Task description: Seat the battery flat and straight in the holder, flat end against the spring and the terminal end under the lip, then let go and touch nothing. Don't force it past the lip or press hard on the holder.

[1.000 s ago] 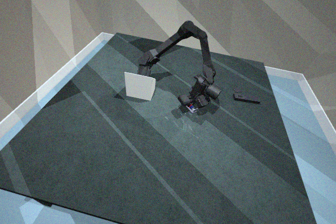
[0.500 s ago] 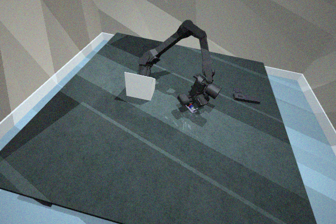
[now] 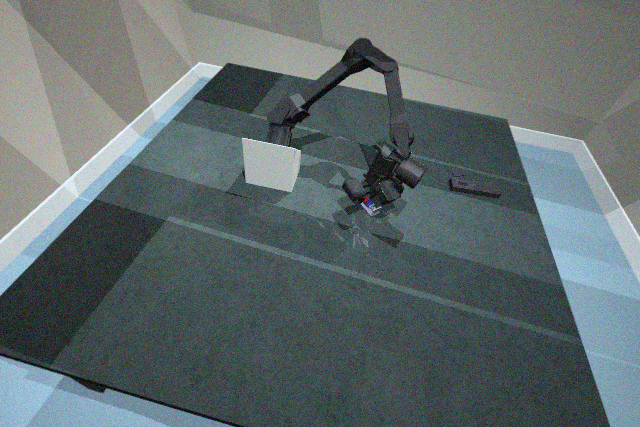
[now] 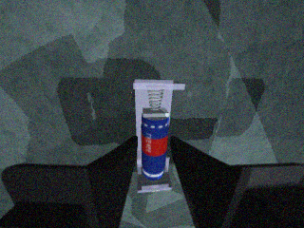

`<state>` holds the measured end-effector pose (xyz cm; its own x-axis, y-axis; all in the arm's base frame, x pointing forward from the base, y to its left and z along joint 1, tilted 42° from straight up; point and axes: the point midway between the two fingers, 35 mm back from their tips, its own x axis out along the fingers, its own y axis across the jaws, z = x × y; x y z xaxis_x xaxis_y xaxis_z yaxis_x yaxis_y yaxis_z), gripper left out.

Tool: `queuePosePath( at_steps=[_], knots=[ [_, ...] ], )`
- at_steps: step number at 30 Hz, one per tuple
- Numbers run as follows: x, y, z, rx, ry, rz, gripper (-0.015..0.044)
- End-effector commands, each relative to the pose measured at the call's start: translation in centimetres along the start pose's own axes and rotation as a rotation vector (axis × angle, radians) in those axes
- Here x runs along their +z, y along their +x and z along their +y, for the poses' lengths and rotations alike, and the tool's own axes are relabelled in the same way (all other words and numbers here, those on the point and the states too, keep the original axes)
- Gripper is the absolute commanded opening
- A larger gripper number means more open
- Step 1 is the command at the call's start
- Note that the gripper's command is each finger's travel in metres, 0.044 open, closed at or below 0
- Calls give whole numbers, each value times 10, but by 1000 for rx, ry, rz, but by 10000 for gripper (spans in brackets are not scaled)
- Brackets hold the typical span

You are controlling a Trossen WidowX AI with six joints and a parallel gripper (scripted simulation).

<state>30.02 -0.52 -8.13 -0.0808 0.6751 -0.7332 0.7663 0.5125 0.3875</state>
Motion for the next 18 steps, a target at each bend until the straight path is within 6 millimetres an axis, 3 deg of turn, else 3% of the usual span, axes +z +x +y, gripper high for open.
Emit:
queuePosePath(
  at_steps=[1,11,13,18],
  knots=[
    [0,-6,0,0,-1,-2,179],
    [-1,-14,-1,0,-3,-2,179],
    [-1,-18,-2,2,3,1,232],
    [-6,-72,-6,-2,-1,-4,363]
  ],
)
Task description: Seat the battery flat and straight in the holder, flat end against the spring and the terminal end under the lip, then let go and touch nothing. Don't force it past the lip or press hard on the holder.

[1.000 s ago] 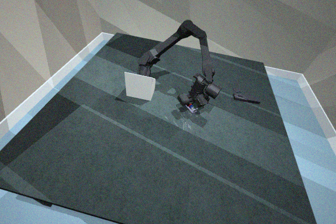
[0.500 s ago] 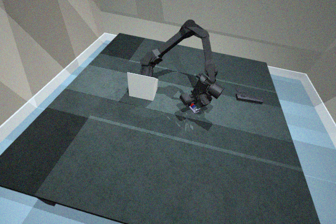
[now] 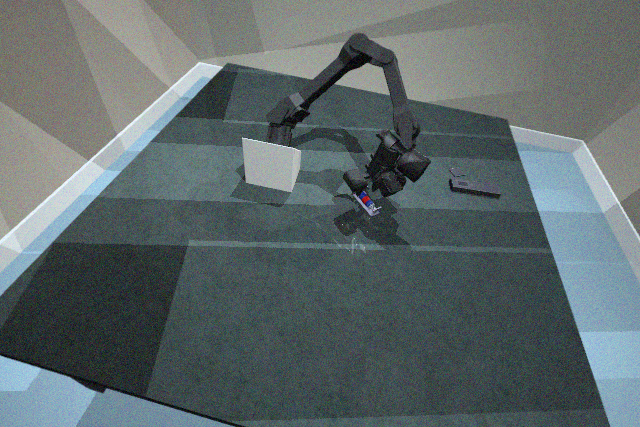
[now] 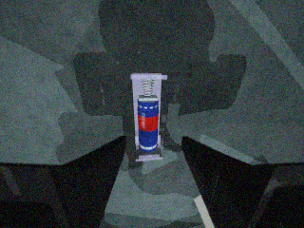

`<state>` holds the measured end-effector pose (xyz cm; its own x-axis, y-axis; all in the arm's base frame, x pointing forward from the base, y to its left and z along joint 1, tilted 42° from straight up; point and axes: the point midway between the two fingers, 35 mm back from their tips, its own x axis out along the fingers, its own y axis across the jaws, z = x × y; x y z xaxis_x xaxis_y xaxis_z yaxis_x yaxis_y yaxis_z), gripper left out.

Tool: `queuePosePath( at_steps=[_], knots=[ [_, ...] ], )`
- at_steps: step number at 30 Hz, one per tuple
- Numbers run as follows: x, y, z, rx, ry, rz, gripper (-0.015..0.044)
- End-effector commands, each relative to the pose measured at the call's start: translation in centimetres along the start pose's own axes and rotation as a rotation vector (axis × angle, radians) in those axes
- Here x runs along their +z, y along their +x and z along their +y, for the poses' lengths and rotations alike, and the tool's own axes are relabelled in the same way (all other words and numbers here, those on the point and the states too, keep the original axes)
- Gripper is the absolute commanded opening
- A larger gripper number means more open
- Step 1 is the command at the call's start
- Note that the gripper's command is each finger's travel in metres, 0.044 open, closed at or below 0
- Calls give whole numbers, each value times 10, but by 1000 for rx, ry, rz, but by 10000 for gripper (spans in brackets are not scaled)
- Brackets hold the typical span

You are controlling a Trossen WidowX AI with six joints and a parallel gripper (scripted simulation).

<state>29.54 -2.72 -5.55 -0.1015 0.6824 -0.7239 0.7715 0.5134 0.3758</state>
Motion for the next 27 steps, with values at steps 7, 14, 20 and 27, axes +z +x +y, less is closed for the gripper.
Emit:
queuePosePath(
  at_steps=[7,14,20,27],
  knots=[
    [-4,-55,-5,6,-12,-27,440],
    [-4,-55,-5,6,-12,-27,440],
    [-4,-55,-5,6,-12,-27,440],
    [-4,-55,-5,6,-12,-27,440]
  ],
)
